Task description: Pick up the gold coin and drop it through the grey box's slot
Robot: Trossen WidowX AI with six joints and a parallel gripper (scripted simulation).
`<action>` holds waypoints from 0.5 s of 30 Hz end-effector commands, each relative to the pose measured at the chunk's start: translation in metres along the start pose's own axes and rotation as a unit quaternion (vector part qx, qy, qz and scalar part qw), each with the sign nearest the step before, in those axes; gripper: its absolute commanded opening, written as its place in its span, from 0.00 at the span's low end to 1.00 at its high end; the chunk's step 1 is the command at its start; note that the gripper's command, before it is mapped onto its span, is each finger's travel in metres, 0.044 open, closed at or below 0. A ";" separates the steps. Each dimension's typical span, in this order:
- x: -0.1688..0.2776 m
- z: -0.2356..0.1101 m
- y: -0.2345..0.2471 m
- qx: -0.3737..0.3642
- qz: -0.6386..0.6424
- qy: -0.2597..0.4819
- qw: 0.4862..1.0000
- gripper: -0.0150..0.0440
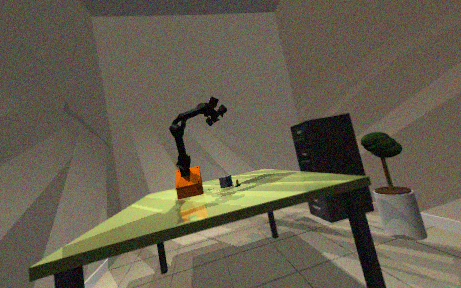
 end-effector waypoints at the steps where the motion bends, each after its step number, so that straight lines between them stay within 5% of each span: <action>1: 0.056 0.019 -0.003 -0.002 0.044 0.094 0.995 0.53; 15: 0.286 0.020 0.030 -0.046 0.148 0.469 0.870 0.53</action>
Point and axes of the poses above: the point midway between the two fingers, 35 mm back from their tips, its own z axis out along the fingers, its own y axis across the jaws, x = y × z, the point moved 1 cm from there along -z, back along the fingers, and after that the axes turned 5 degrees about z, right-handed, at the moved point
